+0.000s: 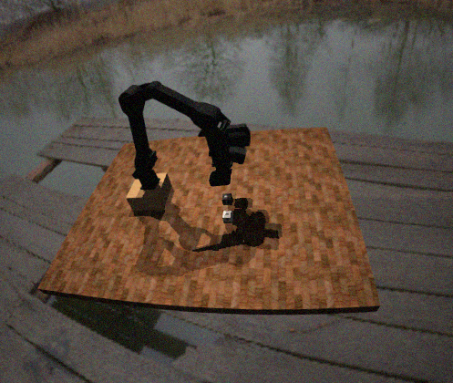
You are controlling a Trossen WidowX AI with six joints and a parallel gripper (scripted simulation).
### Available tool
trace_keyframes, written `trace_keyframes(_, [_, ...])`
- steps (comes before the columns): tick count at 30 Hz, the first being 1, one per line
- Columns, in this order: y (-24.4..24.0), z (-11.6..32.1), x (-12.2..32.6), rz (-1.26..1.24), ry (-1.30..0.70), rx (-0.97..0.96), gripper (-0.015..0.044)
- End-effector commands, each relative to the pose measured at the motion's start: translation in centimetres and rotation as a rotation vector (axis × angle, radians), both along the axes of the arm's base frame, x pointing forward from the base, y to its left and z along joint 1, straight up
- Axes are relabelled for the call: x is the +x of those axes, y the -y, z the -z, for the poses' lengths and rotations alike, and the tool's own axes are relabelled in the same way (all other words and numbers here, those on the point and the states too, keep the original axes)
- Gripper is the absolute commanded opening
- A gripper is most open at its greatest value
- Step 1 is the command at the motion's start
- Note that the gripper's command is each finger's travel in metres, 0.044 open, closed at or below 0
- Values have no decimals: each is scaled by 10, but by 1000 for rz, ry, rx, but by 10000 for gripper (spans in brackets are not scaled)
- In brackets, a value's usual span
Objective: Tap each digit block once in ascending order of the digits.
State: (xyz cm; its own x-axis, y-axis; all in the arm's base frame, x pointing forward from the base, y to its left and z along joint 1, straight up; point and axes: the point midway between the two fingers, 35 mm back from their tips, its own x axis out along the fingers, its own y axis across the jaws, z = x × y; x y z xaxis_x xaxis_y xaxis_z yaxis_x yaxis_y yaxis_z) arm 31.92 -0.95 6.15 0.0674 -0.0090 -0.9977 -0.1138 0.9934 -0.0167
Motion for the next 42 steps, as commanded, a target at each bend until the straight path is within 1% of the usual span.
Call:
trace_keyframes(1, [-1,47,-10,5,-41,1,20])
trace_keyframes(7, [-1,48,-10,5,-41,1,20])
trace_keyframes(25, [-1,76,-9,5,-41,1,20])
trace_keyframes(35, [-1,77,-9,5,-41,1,20])
trace_keyframes(38, [-1,50,-9,4,-39,1,20])
trace_keyframes(42, [-1,47,-10,5,-41,1,20])
